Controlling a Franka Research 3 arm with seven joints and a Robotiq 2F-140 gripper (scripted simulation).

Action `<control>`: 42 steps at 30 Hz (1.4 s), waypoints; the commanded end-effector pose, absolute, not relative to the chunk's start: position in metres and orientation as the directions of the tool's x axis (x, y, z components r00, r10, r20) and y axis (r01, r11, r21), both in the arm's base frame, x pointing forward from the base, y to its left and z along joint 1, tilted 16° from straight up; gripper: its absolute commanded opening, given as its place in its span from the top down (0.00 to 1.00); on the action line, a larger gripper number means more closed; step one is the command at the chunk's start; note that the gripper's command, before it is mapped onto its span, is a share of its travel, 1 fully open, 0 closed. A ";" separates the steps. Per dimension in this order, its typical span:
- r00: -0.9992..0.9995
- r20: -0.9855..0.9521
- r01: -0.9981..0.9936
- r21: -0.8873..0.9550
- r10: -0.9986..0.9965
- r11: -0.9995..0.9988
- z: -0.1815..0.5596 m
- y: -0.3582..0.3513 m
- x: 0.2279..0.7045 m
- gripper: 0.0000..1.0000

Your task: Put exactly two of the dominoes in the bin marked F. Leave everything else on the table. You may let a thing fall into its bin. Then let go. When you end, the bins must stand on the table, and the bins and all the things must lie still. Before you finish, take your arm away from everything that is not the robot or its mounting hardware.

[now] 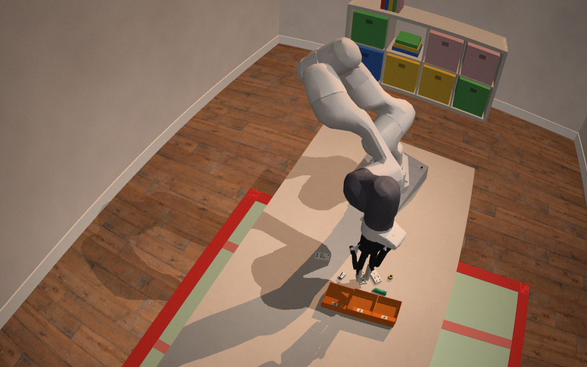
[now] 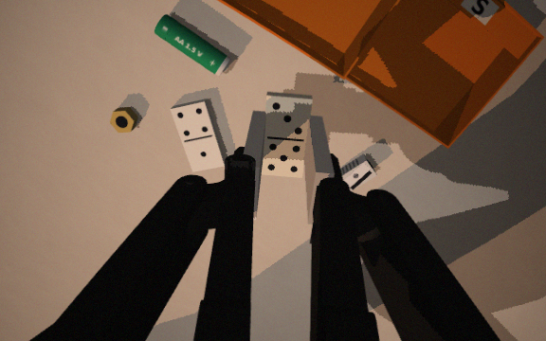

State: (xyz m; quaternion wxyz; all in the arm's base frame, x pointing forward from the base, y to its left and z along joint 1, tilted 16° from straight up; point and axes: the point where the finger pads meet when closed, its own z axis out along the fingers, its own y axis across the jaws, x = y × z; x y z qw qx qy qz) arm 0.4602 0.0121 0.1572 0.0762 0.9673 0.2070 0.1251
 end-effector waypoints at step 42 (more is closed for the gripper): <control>0.884 0.186 0.392 0.203 0.428 -0.897 0.175 0.010 0.449 0.87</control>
